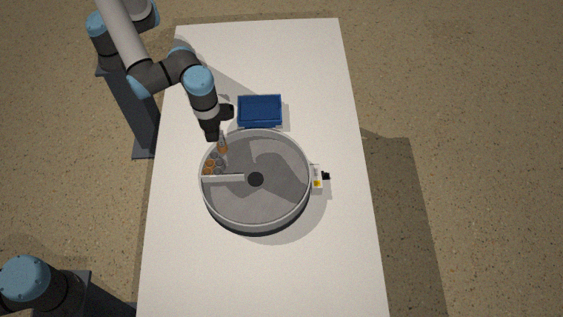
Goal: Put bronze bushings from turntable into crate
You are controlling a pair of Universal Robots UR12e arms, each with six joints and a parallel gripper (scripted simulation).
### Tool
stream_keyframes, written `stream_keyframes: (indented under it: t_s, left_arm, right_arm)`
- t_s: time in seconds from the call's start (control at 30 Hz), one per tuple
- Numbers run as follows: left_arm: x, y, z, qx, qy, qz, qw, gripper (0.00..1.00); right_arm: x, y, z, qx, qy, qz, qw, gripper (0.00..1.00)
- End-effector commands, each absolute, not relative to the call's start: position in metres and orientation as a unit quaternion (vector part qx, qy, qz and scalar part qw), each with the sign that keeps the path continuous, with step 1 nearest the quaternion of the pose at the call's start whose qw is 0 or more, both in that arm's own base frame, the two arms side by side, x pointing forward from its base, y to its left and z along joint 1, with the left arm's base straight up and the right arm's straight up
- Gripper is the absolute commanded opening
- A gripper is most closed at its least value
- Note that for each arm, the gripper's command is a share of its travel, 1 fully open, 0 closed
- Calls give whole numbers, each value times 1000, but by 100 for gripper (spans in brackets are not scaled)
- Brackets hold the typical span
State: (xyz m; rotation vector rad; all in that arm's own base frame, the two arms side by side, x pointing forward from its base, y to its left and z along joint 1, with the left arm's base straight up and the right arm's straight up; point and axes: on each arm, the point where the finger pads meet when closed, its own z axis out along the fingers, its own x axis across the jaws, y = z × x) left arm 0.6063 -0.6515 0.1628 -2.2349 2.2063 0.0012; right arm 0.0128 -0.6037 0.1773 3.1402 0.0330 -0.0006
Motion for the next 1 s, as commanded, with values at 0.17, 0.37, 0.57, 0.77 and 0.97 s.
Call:
stream_keyframes:
  t_s: [0.17,0.37,0.57,0.77,0.97]
  left_arm:
    - [605,-653,166,-711,703,-1,-1,0]
    - [605,-653,166,-711,703,-1,-1,0]
    - [605,-653,166,-711,703,-1,-1,0]
    - [605,-653,166,-711,703,-1,-1,0]
    - [609,-644,165,-712,702,-1,0,0]
  right_arm:
    - [13,-604,177,1000,11,0,0,100]
    - [13,-604,177,1000,11,0,0,100]
    - [13,-604,177,1000,11,0,0,100]
    - [13,-604,177,1000,11,0,0,100]
    - [13,-604,177,1000,11,0,0,100]
